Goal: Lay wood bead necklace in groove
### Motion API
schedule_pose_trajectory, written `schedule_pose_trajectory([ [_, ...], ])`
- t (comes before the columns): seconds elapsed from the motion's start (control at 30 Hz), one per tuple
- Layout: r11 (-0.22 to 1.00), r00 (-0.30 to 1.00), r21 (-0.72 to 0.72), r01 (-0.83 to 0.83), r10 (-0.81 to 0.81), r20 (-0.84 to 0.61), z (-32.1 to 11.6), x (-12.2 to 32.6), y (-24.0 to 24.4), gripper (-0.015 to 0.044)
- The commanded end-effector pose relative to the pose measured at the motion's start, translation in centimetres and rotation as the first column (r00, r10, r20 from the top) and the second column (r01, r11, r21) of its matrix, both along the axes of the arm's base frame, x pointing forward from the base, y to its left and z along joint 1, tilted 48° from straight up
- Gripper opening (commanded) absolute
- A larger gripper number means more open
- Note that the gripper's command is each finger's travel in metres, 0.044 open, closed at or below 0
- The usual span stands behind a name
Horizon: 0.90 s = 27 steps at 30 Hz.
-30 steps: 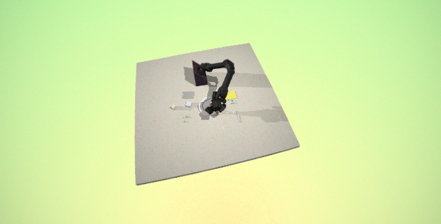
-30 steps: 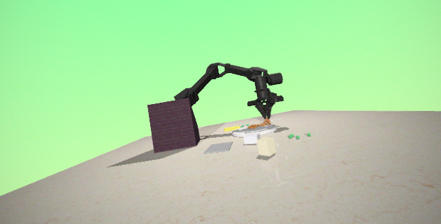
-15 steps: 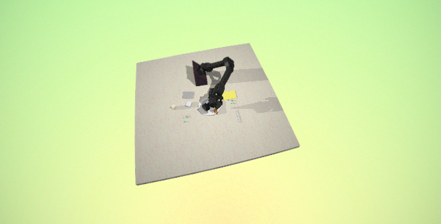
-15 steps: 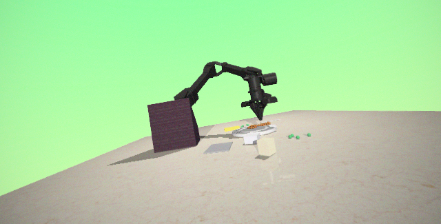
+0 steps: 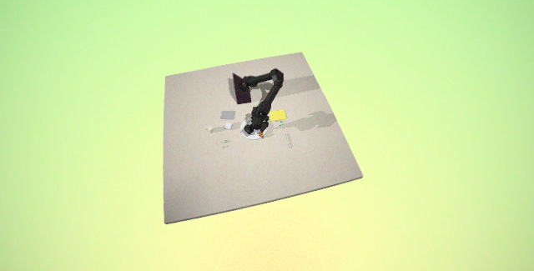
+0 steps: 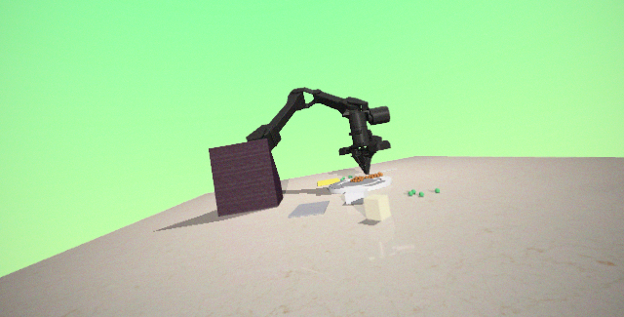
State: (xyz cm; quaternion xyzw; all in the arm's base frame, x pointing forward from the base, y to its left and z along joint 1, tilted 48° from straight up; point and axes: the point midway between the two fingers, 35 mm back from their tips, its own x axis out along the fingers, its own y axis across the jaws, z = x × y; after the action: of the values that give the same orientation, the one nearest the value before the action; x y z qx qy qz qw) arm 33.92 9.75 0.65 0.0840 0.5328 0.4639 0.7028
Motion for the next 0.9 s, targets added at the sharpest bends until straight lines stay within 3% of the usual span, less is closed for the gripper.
schedule_pose_trajectory([
  [0.0,1.000,1.000,0.001,0.005,-0.005,-0.005,-0.5,-0.1,0.5,0.0000],
  [0.13,1.000,1.000,0.002,0.005,-0.005,-0.005,-0.8,-0.1,0.8,0.0000],
  [0.7,1.000,1.000,0.000,0.002,-0.002,-0.003,0.2,-0.1,-0.3,0.0440],
  [0.87,1.000,1.000,0.001,0.003,-0.003,-0.014,0.2,-0.3,-0.3,0.0440],
])
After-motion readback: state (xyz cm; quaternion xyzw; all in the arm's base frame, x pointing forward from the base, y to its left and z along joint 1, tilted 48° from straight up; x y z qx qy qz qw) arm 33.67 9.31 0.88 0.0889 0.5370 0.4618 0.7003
